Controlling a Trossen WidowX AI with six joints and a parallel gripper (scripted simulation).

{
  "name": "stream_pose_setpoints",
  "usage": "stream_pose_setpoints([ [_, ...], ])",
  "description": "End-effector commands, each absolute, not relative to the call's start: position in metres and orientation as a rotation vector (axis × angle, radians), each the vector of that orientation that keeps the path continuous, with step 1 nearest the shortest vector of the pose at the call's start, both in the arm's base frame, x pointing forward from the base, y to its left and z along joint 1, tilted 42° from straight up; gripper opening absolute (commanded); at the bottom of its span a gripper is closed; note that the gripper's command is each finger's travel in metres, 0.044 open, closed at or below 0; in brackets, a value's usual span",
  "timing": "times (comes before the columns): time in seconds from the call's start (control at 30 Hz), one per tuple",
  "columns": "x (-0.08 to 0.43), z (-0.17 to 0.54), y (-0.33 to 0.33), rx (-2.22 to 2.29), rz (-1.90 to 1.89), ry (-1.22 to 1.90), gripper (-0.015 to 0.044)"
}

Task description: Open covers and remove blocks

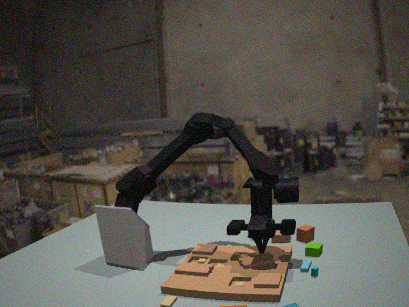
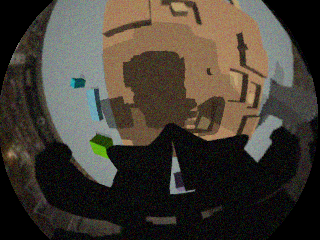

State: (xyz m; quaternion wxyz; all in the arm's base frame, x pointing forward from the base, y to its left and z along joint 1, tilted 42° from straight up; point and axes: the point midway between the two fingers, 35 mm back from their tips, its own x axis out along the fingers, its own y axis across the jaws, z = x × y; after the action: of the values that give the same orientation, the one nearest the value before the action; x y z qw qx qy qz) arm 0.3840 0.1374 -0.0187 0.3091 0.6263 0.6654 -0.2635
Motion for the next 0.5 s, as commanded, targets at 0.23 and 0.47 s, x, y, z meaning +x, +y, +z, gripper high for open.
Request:
stream_pose_setpoints([
  [0.23, 0.396, -0.024, 0.132, 1.654, -0.690, 1.760, 0.0000],
  [0.47, 0.403, -0.028, 0.128, 1.654, -0.690, 1.759, 0.0000],
])
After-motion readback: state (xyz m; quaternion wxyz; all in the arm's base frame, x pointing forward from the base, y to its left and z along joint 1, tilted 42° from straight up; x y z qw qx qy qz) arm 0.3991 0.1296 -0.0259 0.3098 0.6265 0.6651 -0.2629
